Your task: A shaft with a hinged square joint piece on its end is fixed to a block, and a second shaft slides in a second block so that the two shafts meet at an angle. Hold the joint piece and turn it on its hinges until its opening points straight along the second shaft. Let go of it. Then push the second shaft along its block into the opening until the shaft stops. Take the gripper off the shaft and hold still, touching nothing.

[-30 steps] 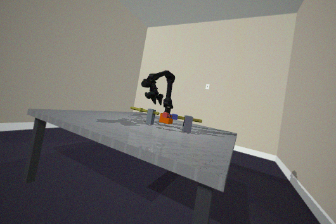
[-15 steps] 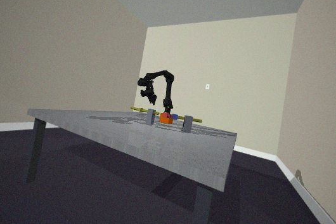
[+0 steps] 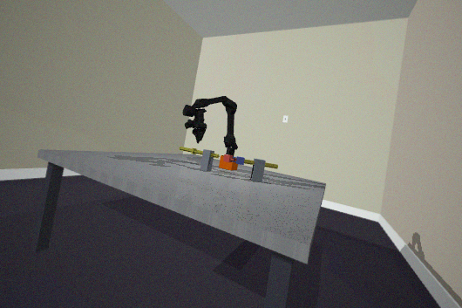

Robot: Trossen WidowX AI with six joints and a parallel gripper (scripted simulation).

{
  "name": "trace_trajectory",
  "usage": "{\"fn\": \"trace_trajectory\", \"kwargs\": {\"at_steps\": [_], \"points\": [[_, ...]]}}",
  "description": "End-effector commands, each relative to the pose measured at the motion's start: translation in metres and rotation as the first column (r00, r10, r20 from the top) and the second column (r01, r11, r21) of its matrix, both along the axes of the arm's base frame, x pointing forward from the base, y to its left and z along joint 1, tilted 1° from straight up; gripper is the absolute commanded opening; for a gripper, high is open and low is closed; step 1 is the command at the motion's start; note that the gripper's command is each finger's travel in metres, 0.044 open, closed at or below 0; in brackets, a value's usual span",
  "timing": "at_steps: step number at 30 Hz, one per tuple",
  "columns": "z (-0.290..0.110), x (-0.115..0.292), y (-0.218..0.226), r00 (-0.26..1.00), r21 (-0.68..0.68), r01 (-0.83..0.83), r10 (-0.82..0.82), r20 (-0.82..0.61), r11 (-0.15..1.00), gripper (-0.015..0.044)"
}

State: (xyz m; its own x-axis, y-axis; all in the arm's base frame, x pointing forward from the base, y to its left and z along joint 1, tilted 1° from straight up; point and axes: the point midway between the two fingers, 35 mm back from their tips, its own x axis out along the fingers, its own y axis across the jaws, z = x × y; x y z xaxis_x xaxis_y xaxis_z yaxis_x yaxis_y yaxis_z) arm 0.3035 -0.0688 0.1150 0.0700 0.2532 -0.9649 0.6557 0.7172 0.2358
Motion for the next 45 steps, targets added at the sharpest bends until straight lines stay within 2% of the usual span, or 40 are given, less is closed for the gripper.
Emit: {"fn": "trace_trajectory", "kwargs": {"at_steps": [1,10,21,24,31,38,45], "points": [[0.0,0.001,-0.018,0.993,-0.051,-0.113,0.114,0.022,0.992,0.044],[0.001,0.0,-0.06,0.922,-0.169,-0.375,0.385,0.03,0.911,0.044],[0.004,-0.009,-0.111,0.739,-0.268,-0.658,0.672,-0.046,0.704,0.044],[0.005,-0.01,-0.118,0.708,-0.275,-0.69,0.704,-0.061,0.67,0.044],[0.002,-0.01,-0.118,0.742,-0.276,-0.654,0.667,-0.057,0.704,0.044],[-0.009,-0.009,-0.119,0.88,-0.277,-0.464,0.473,-0.039,0.841,0.044],[-0.02,-0.009,-0.12,0.968,-0.271,-0.248,0.252,-0.021,0.93,0.044]]}}
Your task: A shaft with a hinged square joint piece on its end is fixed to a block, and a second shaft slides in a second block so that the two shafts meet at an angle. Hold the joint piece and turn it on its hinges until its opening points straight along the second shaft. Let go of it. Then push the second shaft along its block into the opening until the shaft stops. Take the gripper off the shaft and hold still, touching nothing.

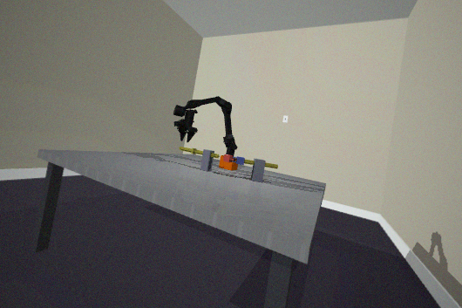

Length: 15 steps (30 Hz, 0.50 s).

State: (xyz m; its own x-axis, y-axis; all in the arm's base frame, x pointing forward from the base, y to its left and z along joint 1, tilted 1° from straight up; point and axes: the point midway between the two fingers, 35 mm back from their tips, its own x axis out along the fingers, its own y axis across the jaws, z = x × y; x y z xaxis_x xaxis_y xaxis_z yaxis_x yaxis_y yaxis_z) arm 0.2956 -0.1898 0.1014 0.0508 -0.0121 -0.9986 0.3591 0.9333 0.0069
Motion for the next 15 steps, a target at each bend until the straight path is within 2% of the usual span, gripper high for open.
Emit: {"fn": "trace_trajectory", "kwargs": {"at_steps": [1,8,15], "points": [[-0.008,-0.001,0.001,0.992,0.014,0.128,-0.128,0.003,0.992,0.044],[-0.019,-0.001,0.001,0.934,0.033,0.357,-0.358,0.013,0.933,0.044],[-0.029,-0.002,0.0,0.822,0.057,0.567,-0.569,0.016,0.822,0.044]]}}
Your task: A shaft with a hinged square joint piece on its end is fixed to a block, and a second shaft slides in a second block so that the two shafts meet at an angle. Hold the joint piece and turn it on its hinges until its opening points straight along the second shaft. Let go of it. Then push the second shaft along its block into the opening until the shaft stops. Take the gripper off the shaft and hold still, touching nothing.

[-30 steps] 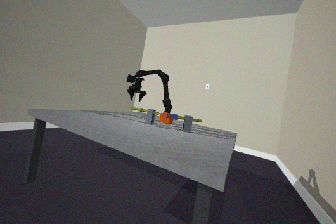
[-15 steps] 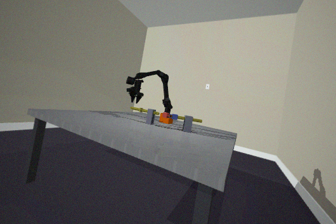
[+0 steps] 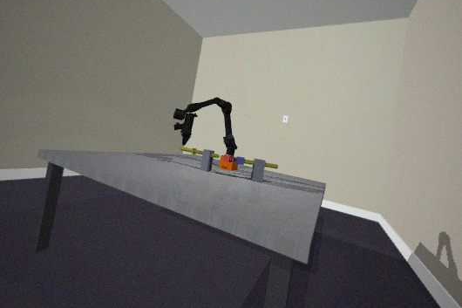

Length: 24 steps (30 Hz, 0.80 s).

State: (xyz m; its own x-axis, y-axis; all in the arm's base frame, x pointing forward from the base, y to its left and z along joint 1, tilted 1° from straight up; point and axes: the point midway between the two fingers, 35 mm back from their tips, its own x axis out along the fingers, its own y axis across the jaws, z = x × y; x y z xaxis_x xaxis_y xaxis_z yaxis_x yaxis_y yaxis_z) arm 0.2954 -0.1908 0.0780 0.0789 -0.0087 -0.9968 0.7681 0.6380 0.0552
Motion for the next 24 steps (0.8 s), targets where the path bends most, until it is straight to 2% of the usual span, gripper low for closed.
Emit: {"fn": "trace_trajectory", "kwargs": {"at_steps": [1,8,15,24], "points": [[-0.008,-0.001,0.001,0.992,0.018,0.127,-0.128,0.003,0.992,0.044],[-0.018,-0.002,0.001,0.934,0.044,0.358,-0.358,0.01,0.933,0.044],[-0.028,-0.004,0.001,0.826,0.073,0.561,-0.563,0.009,0.824,0.044],[-0.032,-0.003,0.001,0.813,0.075,0.58,-0.582,0.009,0.811,0.044]]}}
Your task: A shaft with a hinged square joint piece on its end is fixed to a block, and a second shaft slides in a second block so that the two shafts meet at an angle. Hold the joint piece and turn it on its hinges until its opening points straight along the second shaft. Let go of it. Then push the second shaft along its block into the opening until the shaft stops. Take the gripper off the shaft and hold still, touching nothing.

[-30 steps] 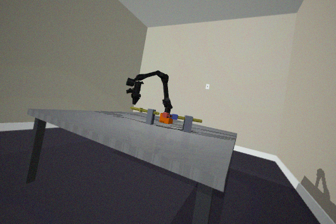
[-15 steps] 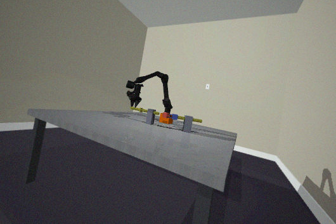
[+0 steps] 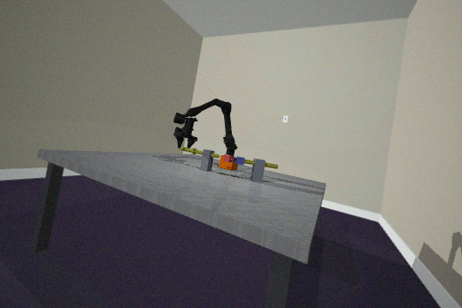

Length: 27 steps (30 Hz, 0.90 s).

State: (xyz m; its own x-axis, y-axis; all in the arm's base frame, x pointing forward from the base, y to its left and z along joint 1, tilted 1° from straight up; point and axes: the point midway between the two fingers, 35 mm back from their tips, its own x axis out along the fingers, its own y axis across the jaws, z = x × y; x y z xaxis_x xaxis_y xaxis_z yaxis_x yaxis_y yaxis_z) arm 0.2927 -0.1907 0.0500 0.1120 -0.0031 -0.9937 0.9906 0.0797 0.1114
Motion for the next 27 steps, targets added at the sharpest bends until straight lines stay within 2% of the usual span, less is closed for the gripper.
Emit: {"fn": "trace_trajectory", "kwargs": {"at_steps": [1,19,27], "points": [[-0.005,0.0,0.001,1.0,0.007,0.011,-0.011,-0.002,1.0,0.044],[-0.032,0.003,0.003,1.0,0.007,0.012,-0.012,-0.002,1.0,0.044],[-0.032,0.003,0.003,1.0,0.007,0.012,-0.012,-0.002,1.0,0.023]]}}
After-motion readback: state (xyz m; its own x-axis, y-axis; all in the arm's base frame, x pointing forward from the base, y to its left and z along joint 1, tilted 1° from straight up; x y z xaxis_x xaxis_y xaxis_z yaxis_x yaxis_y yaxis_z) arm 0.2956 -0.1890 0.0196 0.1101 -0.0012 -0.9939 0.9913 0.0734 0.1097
